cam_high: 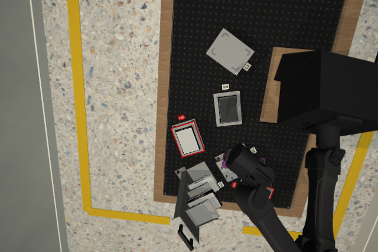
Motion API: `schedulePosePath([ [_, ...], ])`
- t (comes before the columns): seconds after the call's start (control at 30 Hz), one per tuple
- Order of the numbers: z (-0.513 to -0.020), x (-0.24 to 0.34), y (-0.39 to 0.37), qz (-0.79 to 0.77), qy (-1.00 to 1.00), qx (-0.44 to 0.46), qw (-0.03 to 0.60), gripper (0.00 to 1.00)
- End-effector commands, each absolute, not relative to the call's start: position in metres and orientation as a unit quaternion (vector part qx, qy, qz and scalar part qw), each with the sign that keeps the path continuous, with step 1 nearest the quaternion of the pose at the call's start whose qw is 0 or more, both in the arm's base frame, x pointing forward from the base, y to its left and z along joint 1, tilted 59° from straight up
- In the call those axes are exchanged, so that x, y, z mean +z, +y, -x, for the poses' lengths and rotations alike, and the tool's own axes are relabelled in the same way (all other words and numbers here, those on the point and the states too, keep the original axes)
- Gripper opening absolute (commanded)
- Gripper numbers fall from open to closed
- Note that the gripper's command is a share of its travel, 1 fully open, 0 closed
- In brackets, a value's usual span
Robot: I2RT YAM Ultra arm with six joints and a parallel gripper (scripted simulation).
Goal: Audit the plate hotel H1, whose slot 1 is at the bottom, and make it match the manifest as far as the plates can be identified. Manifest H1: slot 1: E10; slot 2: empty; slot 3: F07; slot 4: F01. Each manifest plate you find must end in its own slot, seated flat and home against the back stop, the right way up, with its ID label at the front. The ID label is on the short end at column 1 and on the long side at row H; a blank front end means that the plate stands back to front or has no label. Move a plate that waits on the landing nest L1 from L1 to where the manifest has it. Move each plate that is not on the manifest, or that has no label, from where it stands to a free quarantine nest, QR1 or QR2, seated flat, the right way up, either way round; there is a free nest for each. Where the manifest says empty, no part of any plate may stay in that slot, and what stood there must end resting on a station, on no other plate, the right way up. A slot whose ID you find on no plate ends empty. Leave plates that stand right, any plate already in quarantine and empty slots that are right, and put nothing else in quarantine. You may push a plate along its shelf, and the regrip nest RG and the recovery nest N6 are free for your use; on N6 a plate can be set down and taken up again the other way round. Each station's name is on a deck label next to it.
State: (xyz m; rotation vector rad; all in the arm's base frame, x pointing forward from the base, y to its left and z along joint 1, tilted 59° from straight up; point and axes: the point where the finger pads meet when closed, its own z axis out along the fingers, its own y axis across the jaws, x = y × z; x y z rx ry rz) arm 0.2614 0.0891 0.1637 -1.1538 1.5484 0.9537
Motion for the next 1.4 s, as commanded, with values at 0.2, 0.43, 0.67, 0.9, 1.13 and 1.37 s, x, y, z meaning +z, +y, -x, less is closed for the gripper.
schedulePosePath([
  [0.2,-0.266,0.169,0.085,0.347,0.663,0.44,0.497,1.0],
  [0.43,-0.266,0.169,0.085,0.347,0.663,0.44,0.497,1.0],
  [0.67,-0.257,0.183,0.095,0.347,0.663,0.44,0.497,1.0],
  [0.9,-0.247,0.198,0.105,0.347,0.663,0.44,0.497,1.0],
  [1.13,-0.236,0.215,0.117,0.347,0.663,0.44,0.497,1.0],
  [1.37,-0.232,0.22,0.12,0.344,0.665,0.44,0.495,1.0],
])
